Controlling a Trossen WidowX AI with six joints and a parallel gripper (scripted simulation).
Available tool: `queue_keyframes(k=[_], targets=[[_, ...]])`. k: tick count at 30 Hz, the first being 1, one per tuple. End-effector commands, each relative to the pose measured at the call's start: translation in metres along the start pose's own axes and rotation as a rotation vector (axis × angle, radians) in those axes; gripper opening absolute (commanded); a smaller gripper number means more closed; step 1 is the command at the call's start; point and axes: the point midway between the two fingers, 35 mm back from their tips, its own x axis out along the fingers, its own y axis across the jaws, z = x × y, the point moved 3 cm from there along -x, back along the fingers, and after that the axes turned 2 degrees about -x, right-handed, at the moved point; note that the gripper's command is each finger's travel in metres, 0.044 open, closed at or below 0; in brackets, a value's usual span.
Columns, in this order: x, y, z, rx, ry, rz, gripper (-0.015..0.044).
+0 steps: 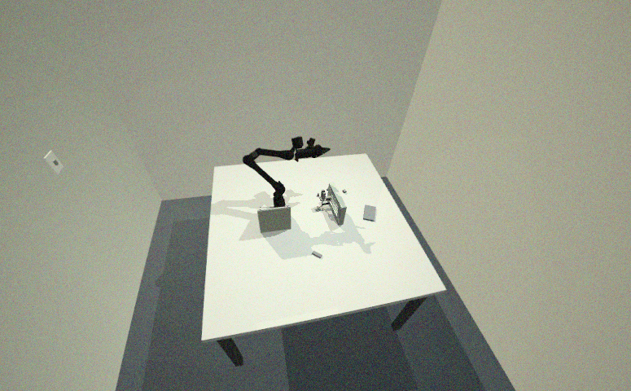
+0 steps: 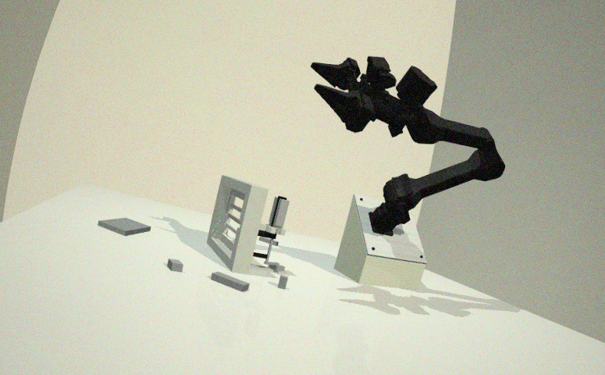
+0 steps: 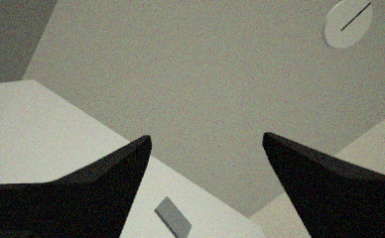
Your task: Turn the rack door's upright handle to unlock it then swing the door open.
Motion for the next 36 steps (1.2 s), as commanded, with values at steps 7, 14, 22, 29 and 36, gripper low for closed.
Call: queue_keyframes(k=[7, 14, 22, 29, 36], targets=[[0.017, 0.002, -0.026, -0.040, 0.173, 0.053, 0.0300], [0.031, 0.003, -0.061, -0.066, 0.390, 0.131, 0.0300], [0.038, 0.004, -0.098, -0.060, 0.629, 0.230, 0.0300], [0.038, 0.005, -0.128, -0.022, 0.827, 0.323, 0.0300], [0.032, 0.005, -0.153, 0.048, 1.012, 0.417, 0.0300]])
